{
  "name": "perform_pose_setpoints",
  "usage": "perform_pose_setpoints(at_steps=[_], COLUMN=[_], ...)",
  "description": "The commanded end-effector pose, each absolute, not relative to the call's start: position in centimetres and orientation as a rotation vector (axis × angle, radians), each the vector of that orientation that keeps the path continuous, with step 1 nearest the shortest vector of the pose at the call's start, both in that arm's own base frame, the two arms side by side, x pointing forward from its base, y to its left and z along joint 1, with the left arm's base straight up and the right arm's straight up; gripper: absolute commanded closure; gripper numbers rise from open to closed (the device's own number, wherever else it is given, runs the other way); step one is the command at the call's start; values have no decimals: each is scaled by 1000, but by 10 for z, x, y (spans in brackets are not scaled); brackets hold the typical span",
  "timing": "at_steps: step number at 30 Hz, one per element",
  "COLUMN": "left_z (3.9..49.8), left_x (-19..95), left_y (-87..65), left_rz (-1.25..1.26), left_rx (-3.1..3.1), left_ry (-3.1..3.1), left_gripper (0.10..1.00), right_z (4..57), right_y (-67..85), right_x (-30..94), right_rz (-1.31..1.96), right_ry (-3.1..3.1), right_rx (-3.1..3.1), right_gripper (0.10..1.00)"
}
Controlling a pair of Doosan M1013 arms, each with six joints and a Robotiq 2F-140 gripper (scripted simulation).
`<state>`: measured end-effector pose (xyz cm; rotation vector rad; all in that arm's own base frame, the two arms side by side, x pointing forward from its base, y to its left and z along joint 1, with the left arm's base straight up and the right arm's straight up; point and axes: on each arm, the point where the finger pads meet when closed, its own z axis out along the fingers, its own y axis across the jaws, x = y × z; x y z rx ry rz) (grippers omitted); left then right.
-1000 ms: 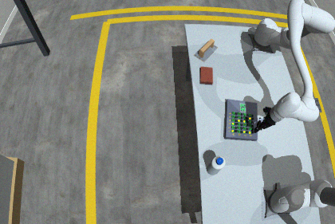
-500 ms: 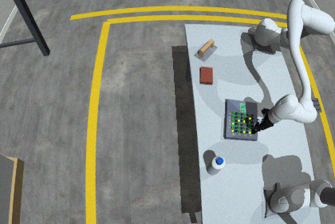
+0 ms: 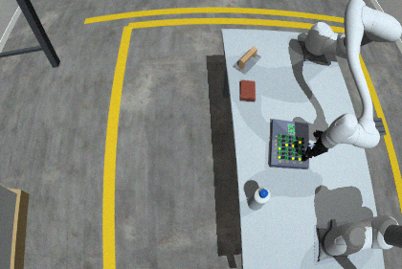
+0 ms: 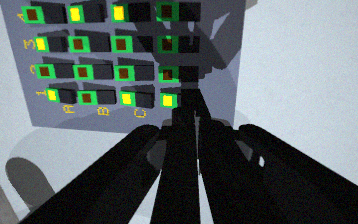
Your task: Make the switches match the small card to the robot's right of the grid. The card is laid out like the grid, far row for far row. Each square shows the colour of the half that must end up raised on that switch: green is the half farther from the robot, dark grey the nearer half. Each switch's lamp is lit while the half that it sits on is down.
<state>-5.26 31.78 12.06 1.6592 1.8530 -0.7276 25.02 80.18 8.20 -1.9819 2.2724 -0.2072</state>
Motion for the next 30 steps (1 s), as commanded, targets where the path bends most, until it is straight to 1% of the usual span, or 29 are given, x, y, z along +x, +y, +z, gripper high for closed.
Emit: perform_pose_setpoints(at_steps=[1, 30], left_z=[121, 121], left_x=[-53, -53], left_y=[318, 318], left_rz=[-727, -727], left_rx=[1660, 1660], left_ry=[1854, 1854], left_gripper=[98, 98], right_z=[82, 83], right_y=[802, 802], right_x=[250, 250], right_rz=[-205, -205], right_ry=[2272, 2272], right_rx=[-1981, -1981], right_gripper=[999, 999])
